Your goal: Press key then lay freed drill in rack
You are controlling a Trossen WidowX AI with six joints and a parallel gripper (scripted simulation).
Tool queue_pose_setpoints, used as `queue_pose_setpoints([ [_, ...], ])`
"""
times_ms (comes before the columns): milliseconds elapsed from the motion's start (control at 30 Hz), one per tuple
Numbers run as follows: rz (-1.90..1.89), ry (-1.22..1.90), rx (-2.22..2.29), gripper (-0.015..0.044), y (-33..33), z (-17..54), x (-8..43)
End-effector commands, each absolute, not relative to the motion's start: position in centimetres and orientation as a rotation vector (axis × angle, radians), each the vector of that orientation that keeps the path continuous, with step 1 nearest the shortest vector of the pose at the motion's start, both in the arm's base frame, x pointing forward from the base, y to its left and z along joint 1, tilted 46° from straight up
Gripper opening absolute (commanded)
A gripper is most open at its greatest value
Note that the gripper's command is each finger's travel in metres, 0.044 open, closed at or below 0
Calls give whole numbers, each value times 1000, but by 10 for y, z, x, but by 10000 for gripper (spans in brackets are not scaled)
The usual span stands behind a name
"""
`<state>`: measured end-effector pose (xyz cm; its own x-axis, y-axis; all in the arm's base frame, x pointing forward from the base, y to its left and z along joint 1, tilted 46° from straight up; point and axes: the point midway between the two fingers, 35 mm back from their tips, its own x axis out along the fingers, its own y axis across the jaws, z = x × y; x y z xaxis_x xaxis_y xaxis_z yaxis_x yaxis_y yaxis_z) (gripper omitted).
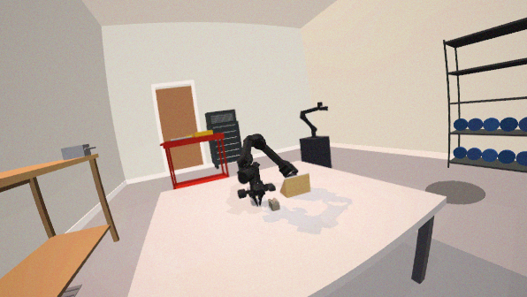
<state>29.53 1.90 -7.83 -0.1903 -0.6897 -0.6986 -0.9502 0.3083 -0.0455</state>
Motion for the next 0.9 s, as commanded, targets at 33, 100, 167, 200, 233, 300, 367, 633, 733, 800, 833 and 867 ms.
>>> queue_pose_setpoints([
  [33,535,1950,-1446,0,26,-83,300],
  [100,539,1957,-1450,26,22,-81,296],
  [167,539,1957,-1450,79,22,-81,296],
  [200,539,1957,-1450,105,22,-81,296],
  [233,539,1957,-1450,131,22,-81,296],
  [300,539,1957,-1450,184,22,-81,296],
  [367,539,1957,-1450,236,22,-81,296],
  [633,535,1951,-1446,440,19,-79,297],
  [733,535,1951,-1446,440,18,-78,297],
  [800,535,1951,-1446,440,18,-78,297],
  [833,535,1951,-1447,440,18,-78,297],
  [867,535,1951,-1447,440,17,-77,297],
])
